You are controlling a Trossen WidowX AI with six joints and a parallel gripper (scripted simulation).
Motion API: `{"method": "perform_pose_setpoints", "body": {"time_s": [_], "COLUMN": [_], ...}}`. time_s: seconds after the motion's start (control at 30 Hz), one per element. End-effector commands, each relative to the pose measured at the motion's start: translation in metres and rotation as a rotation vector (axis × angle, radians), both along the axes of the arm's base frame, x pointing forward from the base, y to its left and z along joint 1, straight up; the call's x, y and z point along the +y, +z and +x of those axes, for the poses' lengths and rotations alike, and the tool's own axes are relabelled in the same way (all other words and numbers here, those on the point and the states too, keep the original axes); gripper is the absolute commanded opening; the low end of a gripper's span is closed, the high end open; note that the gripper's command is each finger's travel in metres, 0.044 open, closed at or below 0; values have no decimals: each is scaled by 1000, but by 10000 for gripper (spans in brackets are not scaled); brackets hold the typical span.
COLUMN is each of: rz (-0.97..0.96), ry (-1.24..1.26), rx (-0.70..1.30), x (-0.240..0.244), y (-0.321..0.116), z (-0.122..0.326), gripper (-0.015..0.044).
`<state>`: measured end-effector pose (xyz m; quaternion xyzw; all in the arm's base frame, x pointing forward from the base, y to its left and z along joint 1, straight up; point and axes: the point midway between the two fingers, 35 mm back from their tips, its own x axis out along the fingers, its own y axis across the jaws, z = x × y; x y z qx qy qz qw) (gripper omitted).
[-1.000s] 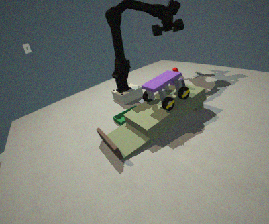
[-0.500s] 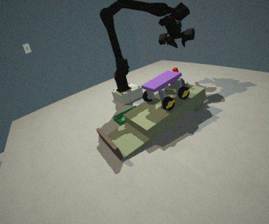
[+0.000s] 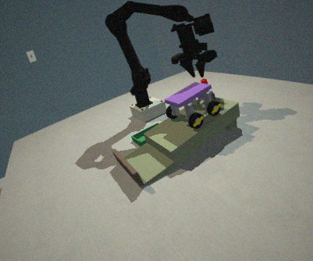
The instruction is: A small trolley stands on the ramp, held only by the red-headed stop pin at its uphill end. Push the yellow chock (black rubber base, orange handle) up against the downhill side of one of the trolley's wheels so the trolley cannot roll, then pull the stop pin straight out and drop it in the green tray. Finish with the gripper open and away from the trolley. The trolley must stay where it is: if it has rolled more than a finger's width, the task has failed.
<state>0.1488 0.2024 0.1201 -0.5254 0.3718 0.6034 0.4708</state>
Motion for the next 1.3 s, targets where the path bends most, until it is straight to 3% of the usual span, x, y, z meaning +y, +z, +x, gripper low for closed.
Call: {"method": "perform_pose_setpoints", "body": {"time_s": [0.0,0.1,0.63,1.27], "rz": [-116,-169,-169,-169], "ry": [-49,-71,-71,-71], "rx": [-17,-18,-18,-18], "x": [-41,-59,-58,-58], "y": [-4,-6,-50,-74], "z": [7,8,9,9], "gripper": [190,190,190,190]}}
